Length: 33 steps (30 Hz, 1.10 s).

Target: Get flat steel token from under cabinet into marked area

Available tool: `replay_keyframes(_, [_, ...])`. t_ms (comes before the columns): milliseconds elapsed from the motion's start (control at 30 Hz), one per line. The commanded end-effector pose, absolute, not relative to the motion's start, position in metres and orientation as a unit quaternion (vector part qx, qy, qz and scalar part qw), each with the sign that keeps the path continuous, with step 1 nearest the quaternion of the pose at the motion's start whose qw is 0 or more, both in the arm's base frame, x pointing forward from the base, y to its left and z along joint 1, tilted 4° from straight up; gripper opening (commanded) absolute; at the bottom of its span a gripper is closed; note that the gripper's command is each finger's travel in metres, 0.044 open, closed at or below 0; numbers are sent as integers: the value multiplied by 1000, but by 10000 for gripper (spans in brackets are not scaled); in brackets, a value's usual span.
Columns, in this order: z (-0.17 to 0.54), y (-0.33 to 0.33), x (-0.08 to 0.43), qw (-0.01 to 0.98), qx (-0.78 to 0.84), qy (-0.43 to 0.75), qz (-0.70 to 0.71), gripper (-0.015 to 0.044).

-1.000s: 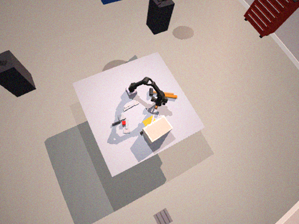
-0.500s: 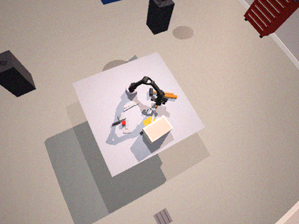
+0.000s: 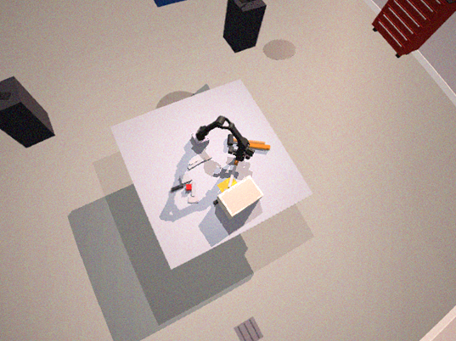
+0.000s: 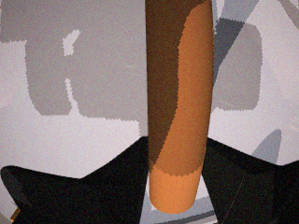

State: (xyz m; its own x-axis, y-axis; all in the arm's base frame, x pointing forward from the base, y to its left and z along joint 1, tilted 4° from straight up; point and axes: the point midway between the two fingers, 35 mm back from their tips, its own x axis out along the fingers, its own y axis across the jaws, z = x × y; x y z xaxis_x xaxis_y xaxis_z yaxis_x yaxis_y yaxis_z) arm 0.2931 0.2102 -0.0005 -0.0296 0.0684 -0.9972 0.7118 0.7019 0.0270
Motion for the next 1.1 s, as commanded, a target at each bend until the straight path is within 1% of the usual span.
replay_keyframes(0, [4,205,295,639,293,666,-250,0])
replay_keyframes(1067, [1,167,288,639,292,665,-251,0])
